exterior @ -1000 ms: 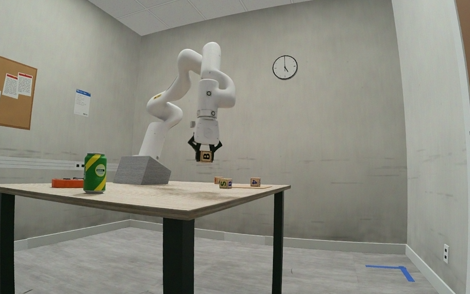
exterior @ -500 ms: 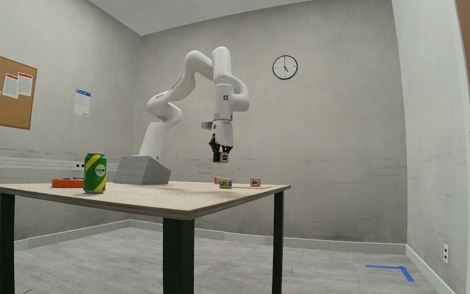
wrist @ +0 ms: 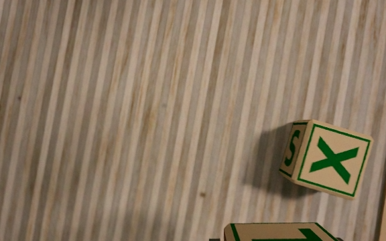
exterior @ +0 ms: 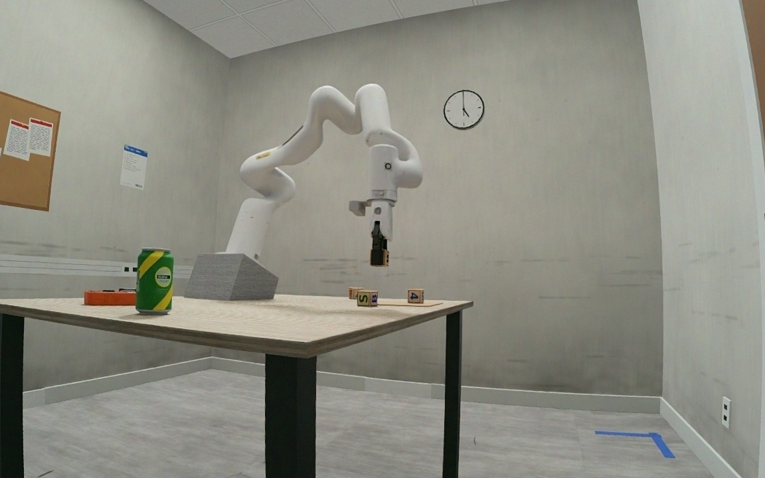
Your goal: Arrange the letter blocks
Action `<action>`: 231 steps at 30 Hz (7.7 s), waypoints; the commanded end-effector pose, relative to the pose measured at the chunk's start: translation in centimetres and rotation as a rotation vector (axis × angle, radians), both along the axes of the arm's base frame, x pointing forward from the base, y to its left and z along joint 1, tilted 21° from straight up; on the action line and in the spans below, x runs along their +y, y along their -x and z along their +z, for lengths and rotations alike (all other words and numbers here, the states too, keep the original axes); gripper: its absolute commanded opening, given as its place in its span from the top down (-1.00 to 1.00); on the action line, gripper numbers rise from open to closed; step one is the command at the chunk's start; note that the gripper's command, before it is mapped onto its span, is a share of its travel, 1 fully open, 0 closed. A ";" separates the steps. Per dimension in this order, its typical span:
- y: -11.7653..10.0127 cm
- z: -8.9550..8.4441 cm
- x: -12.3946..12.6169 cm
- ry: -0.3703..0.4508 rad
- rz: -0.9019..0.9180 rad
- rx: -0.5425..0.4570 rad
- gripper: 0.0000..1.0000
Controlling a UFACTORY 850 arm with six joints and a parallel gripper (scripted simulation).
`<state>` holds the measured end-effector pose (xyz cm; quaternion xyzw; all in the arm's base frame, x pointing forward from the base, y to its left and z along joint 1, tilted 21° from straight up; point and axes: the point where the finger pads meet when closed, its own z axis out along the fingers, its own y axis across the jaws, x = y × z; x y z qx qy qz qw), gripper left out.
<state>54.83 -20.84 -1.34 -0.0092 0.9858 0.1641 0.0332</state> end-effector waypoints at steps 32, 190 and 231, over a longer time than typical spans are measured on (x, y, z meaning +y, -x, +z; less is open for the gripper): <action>-4.2 6.8 18.5 0.063 1.057 -0.393 0.12; -5.0 0.0 29.0 0.082 1.441 -0.537 0.12; -4.9 0.7 28.7 0.082 1.441 -0.537 -0.30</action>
